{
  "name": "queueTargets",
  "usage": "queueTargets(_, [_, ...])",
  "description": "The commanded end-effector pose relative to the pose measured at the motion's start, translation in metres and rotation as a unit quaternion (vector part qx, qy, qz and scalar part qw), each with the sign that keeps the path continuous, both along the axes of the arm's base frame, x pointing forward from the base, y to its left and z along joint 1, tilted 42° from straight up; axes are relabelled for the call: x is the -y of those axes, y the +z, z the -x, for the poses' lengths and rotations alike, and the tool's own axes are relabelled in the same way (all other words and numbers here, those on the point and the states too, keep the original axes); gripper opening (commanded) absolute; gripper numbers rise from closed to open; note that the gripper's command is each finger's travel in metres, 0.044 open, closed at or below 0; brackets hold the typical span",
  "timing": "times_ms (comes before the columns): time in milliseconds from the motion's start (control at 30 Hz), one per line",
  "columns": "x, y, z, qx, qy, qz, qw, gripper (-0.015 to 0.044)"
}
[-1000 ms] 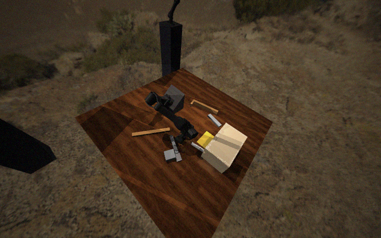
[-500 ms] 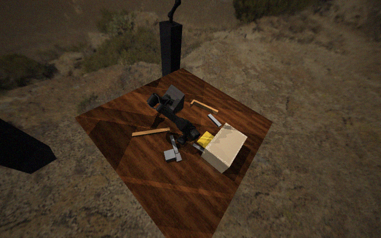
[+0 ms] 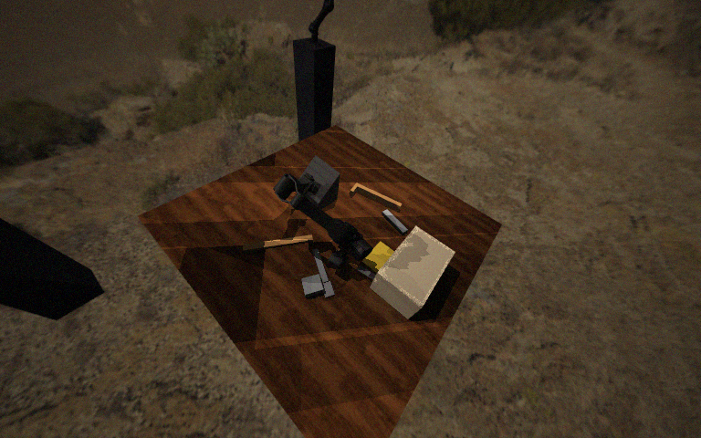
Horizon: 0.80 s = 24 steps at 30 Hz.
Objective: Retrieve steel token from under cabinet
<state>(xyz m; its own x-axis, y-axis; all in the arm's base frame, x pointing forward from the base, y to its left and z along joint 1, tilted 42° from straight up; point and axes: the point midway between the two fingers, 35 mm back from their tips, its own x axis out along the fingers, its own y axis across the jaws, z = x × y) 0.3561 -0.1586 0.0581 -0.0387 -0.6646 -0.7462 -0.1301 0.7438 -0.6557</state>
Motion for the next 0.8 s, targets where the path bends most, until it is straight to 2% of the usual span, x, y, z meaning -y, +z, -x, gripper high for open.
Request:
queueTargets(0, [0.0, 0.0, -0.007, 0.002, -0.001, 0.001, 1.0, 0.0])
queueTargets(767, [-0.002, -0.003, -0.028, 0.003, -0.001, 0.001, 1.0, 0.0])
